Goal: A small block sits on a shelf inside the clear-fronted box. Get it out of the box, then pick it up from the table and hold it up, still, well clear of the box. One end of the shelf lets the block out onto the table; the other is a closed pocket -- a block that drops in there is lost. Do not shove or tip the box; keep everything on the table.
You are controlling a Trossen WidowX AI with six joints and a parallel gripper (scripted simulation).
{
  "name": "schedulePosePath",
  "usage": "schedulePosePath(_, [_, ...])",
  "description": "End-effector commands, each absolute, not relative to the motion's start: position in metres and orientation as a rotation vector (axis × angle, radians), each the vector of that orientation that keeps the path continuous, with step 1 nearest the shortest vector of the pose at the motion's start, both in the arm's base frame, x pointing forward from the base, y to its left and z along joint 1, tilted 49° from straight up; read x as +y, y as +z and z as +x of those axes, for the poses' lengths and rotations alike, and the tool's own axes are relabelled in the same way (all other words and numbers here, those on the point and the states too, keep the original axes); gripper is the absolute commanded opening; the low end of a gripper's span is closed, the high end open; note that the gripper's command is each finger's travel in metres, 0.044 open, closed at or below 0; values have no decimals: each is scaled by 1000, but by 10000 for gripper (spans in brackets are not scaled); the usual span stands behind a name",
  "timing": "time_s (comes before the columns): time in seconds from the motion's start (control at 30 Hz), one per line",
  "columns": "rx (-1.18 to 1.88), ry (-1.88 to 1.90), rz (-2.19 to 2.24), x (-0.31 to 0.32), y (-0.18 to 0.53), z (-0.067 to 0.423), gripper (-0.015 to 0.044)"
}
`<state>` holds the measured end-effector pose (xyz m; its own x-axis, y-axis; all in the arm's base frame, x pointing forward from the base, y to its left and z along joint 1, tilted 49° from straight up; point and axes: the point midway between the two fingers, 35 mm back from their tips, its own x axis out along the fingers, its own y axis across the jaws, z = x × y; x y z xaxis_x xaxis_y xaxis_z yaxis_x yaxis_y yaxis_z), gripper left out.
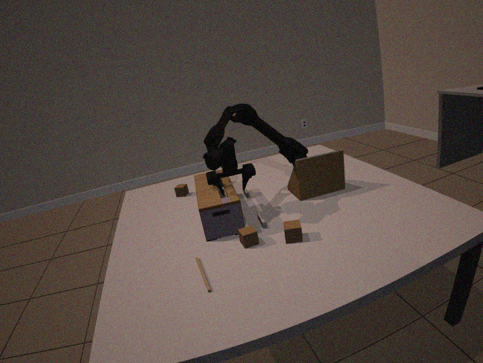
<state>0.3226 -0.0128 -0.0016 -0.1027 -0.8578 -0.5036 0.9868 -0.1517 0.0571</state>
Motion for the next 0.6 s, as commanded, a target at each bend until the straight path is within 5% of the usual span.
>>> schedulePosePath(0.0, [342, -1665, 495, -9, -6, 323, 400])
schedulePosePath(0.57, [341, -1665, 494, -19, 5, 321, 400])
